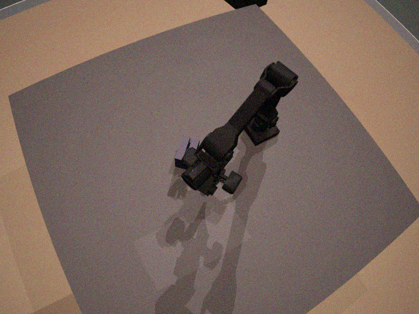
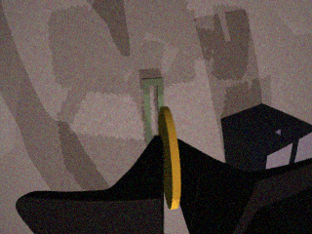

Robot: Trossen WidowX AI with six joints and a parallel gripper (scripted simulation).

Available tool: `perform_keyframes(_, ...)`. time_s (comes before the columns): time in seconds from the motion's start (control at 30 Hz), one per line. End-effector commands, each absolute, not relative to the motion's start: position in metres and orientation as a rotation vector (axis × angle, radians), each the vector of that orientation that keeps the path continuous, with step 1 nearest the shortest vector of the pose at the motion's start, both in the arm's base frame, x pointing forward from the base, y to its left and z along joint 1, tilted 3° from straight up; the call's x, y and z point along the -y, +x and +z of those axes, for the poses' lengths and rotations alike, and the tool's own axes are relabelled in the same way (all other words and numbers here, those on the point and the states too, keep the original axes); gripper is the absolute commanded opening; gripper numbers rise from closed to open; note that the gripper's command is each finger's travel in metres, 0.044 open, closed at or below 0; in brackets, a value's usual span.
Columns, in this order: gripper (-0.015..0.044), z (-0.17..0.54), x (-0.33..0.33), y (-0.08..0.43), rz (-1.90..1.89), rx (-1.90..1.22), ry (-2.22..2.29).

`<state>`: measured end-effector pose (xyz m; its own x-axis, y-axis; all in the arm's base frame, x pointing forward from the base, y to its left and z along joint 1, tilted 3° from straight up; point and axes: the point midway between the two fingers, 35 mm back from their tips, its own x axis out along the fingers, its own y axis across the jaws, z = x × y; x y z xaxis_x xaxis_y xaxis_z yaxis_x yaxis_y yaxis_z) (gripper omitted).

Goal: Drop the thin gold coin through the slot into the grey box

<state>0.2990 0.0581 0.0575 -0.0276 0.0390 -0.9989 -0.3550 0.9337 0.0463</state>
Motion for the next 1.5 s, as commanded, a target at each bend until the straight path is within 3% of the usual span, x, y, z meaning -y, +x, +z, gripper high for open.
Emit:
perform_keyframes(0.0,0.0000,0.071,-0.058,0.300,0.326,-1.564,-0.252)
perform_keyframes(0.43,0.0000,0.103,-0.056,0.297,0.326,-1.564,-0.252)
perform_keyframes(0.87,0.0000,0.104,-0.047,0.296,0.533,-1.520,-0.458)
perform_keyframes(1.47,0.0000,0.103,-0.017,0.300,0.534,-1.519,-0.464)
